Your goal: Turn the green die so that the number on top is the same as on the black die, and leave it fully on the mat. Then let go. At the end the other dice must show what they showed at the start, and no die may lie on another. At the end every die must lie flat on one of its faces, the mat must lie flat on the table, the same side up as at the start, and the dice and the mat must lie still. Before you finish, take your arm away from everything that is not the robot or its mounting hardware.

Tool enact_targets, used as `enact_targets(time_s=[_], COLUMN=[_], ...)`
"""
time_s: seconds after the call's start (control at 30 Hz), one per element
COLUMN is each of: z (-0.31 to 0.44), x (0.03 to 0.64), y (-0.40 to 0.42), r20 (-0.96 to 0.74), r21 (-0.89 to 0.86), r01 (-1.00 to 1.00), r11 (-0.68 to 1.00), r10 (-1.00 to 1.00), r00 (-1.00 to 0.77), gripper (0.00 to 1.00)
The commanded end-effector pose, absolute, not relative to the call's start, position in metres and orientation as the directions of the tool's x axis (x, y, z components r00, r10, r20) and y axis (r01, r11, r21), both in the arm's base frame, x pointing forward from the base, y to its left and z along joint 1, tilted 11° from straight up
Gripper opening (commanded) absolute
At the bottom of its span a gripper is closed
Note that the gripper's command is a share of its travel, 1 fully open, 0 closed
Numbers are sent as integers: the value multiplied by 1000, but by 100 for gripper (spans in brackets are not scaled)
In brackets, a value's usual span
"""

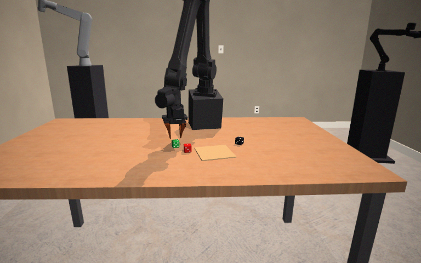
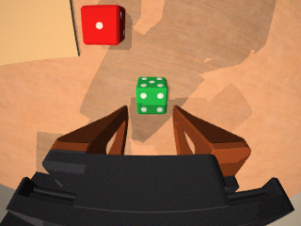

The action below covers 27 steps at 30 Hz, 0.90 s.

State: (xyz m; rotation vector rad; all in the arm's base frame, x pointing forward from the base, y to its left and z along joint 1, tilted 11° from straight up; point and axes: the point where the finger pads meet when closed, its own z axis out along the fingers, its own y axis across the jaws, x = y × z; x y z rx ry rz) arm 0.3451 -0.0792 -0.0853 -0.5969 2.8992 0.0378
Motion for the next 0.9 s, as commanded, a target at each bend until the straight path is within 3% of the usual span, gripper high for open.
enact_targets(time_s=[0.0, 0.87], z=[-79, -80], x=[353, 350], y=[-78, -78], r20=[-204, -200], r21=[-28, -25], r01=[-390, -390], r11=[920, 920], r10=[-387, -387], r00=[-899, -900], gripper=[44, 44])
